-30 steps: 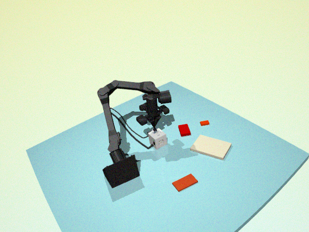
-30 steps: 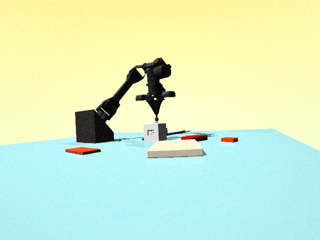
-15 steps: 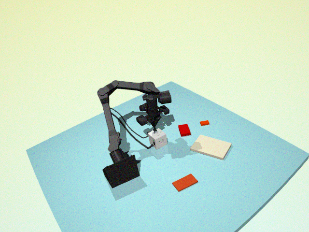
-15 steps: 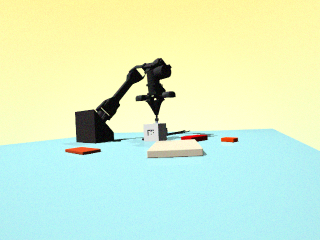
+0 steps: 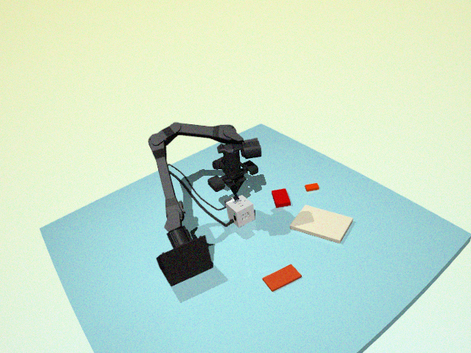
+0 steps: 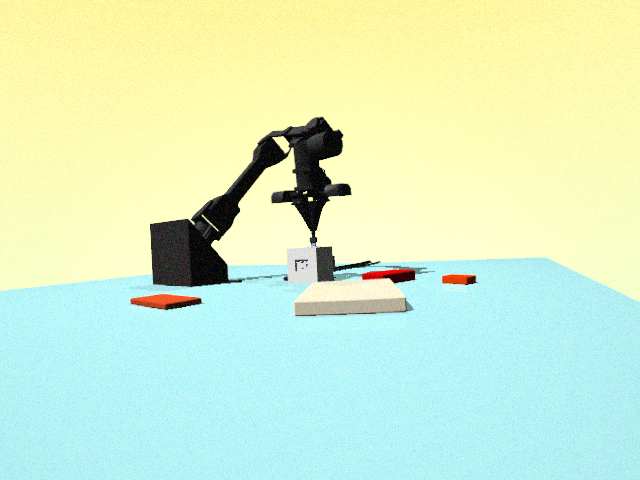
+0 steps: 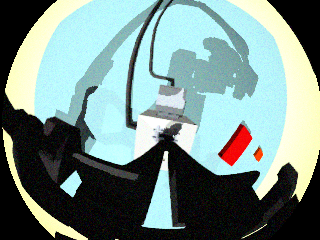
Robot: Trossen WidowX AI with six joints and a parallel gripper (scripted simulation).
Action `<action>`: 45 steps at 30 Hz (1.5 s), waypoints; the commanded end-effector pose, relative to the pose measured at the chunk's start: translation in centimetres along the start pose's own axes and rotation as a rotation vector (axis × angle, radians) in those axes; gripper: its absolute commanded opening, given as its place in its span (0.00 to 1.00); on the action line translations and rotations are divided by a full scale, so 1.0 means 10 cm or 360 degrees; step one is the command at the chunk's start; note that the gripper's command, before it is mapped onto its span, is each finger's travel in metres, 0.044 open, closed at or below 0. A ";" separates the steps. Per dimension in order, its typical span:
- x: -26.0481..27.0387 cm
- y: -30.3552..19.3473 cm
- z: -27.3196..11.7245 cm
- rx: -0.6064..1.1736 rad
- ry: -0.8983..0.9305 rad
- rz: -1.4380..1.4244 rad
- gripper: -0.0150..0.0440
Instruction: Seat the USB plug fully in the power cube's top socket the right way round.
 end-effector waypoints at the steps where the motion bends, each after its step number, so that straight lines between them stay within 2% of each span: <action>1: 0.00 0.00 0.01 -0.0005 -0.0004 0.0005 0.25; 45: 0.00 0.00 0.06 -0.0006 -0.0004 0.0005 0.25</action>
Point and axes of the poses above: the point midway between the two fingers, 35 mm back from their tips, its own z axis out along the fingers, its own x axis across the jaws, y = z × x, the point moved 1 cm from there along -z, back along the fingers, and after that the axes turned 15 degrees about -z, right-handed, at the moved point
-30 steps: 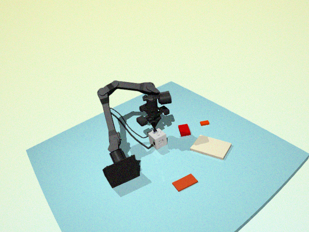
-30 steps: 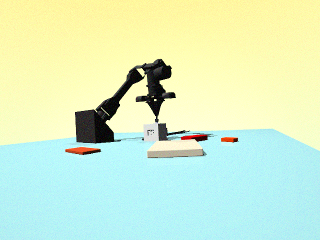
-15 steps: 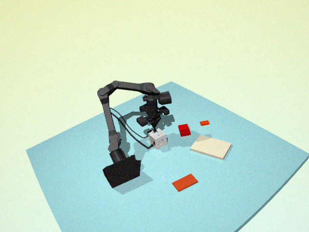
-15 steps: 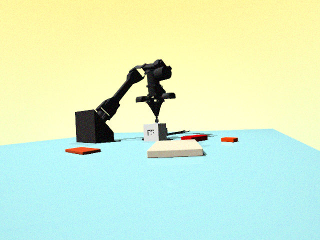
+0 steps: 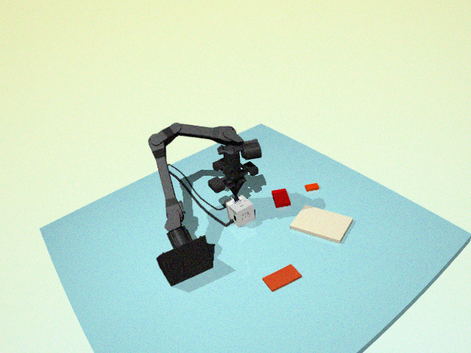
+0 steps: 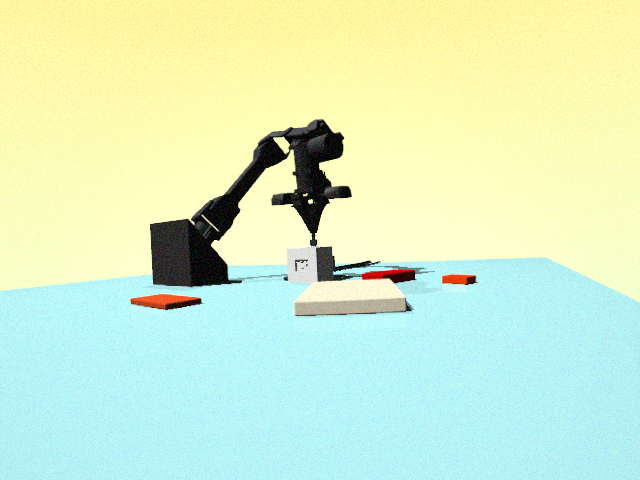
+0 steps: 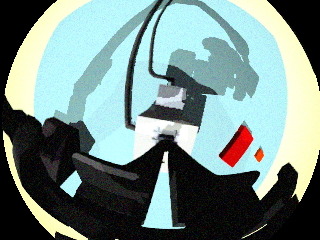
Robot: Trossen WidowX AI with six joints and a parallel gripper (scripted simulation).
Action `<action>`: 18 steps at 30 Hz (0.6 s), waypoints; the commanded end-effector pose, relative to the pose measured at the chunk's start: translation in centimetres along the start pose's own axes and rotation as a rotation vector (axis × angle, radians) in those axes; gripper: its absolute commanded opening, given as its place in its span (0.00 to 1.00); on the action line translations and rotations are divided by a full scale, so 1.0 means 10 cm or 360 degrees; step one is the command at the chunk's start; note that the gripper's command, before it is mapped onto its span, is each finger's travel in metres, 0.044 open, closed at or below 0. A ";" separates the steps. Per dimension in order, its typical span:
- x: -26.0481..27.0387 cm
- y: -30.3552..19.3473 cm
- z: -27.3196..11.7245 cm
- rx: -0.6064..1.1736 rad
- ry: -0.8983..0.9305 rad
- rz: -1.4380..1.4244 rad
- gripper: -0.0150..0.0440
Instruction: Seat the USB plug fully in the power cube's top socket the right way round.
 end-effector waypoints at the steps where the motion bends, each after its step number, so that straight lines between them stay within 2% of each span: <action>1: 0.00 0.00 0.01 -0.0004 -0.0003 0.0005 0.25; 18: 0.00 0.00 0.03 -0.0004 -0.0003 0.0005 0.25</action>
Point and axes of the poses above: the point midway between the two fingers, 35 mm back from their tips, its own z axis out along the fingers, its own x axis across the jaws, y = z × x, the point moved 1 cm from there along -z, back along the fingers, and after that the axes turned 15 degrees about -z, right-handed, at the moved point
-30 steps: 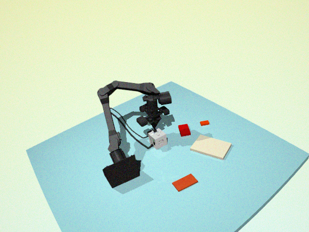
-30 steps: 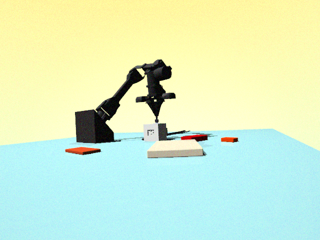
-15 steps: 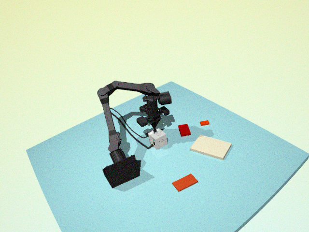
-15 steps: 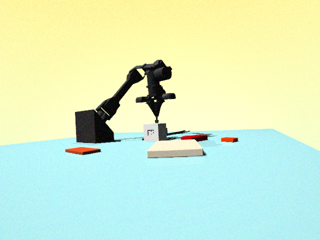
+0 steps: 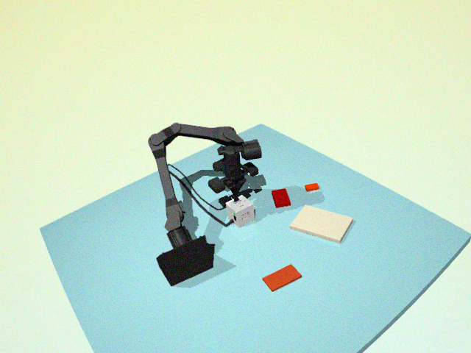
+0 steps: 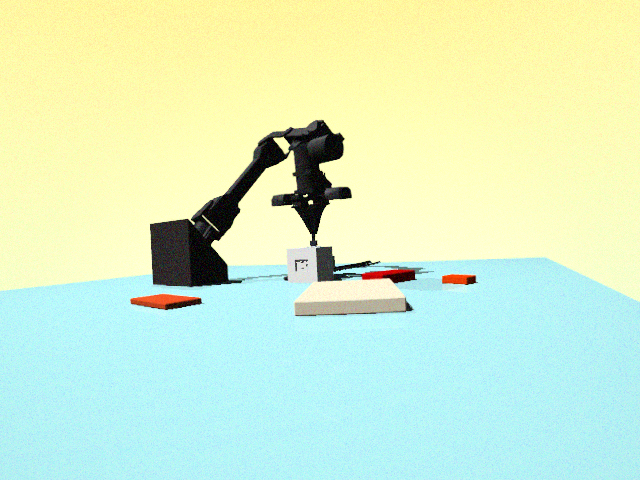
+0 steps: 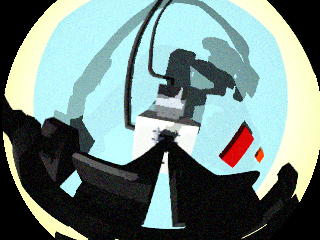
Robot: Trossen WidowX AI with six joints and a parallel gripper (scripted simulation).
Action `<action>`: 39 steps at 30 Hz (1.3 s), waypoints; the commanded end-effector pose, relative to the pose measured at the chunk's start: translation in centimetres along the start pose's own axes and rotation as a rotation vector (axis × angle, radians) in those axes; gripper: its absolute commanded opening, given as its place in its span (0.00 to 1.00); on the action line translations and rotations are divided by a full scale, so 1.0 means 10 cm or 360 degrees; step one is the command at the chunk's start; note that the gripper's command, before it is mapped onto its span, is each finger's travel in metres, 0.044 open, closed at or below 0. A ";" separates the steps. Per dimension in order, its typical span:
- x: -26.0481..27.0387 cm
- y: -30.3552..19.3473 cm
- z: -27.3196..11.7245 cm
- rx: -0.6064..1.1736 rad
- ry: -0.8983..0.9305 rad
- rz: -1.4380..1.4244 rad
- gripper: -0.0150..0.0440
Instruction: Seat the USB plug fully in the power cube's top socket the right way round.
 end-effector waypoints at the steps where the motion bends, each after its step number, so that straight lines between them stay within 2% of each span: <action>1: 0.00 0.00 0.01 -0.0005 -0.0002 0.0005 0.25; 39: 0.00 0.00 0.05 -0.0005 -0.0002 0.0005 0.25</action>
Point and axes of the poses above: the point midway between the two fingers, 35 mm back from their tips, its own z axis out along the fingers, its own x axis across the jaws, y = z × x, the point moved 1 cm from there along -z, back along the fingers, and after that the axes turned 15 degrees about -z, right-handed, at the moved point
